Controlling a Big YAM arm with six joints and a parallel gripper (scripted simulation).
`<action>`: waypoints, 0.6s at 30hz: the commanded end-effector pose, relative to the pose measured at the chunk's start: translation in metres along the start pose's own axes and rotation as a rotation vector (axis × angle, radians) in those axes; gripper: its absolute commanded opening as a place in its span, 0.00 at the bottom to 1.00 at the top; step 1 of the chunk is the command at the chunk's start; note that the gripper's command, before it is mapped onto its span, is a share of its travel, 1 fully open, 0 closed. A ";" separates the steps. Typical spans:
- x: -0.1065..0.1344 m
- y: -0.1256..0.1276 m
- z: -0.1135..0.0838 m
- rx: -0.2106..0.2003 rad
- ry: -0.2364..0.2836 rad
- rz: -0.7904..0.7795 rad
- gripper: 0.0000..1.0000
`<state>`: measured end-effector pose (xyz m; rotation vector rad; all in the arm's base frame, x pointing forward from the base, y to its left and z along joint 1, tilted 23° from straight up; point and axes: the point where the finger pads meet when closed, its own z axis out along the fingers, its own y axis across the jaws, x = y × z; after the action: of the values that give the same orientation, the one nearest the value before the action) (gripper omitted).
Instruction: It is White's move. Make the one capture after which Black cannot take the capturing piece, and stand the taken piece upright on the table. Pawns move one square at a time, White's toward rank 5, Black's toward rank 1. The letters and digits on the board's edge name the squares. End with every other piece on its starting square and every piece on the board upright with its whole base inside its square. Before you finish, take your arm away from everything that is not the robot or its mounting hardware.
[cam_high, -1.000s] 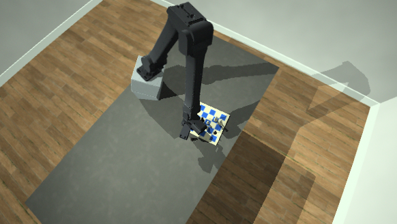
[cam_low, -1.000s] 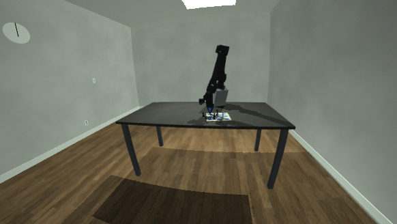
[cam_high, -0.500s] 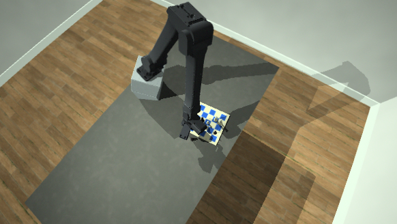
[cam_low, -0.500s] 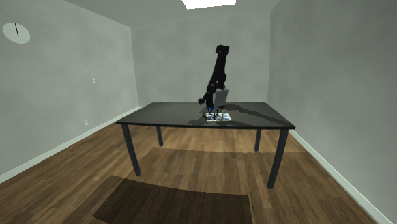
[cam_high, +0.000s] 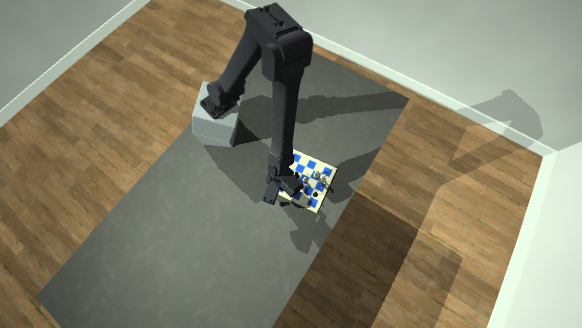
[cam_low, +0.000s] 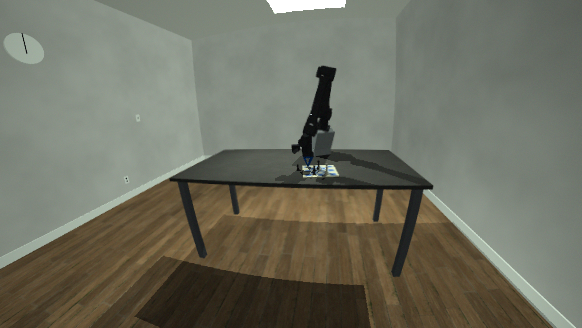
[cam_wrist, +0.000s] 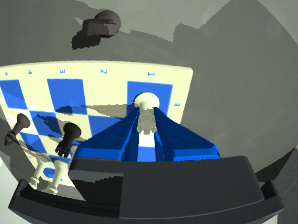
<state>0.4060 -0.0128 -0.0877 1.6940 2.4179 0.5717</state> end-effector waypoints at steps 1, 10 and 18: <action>-0.007 0.008 -0.013 -0.021 -0.019 0.000 0.00; -0.010 0.013 -0.068 -0.034 -0.024 -0.006 0.00; -0.013 0.019 -0.108 -0.044 -0.031 -0.010 0.00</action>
<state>0.3832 -0.0361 0.0005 1.6891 2.3820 0.5820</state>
